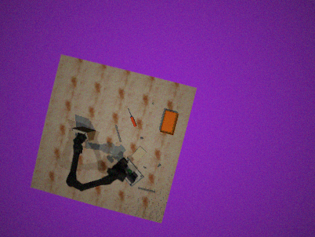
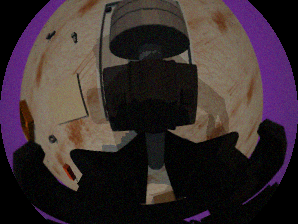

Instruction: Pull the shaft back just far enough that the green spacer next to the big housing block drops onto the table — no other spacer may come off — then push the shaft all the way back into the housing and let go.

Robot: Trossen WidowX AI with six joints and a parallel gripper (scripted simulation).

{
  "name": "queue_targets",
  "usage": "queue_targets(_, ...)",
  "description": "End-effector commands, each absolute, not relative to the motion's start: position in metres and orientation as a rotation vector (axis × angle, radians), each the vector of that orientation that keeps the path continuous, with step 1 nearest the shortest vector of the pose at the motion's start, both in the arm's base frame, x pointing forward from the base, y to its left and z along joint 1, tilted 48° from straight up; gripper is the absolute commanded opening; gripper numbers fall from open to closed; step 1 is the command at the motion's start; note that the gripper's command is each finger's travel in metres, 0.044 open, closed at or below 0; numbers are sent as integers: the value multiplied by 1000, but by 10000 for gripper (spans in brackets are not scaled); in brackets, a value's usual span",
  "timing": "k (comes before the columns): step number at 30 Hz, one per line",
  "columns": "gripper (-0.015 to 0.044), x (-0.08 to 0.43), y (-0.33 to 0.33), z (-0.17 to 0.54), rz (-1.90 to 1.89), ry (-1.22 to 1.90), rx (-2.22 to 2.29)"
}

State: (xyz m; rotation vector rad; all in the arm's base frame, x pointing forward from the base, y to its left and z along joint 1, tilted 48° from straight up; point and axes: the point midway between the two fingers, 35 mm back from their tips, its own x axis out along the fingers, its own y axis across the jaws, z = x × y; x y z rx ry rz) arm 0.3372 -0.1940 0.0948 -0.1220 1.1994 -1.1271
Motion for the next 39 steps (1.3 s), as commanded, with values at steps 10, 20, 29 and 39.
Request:
queue_targets(10,0,341,-195,98,-1127,1189,-124)
queue_targets(20,0,341,-196,98,-1127,1189,-124)
queue_targets(29,0,342,-196,99,-1127,1189,-124)
queue_targets(39,0,343,-196,99,-1127,1189,-124)
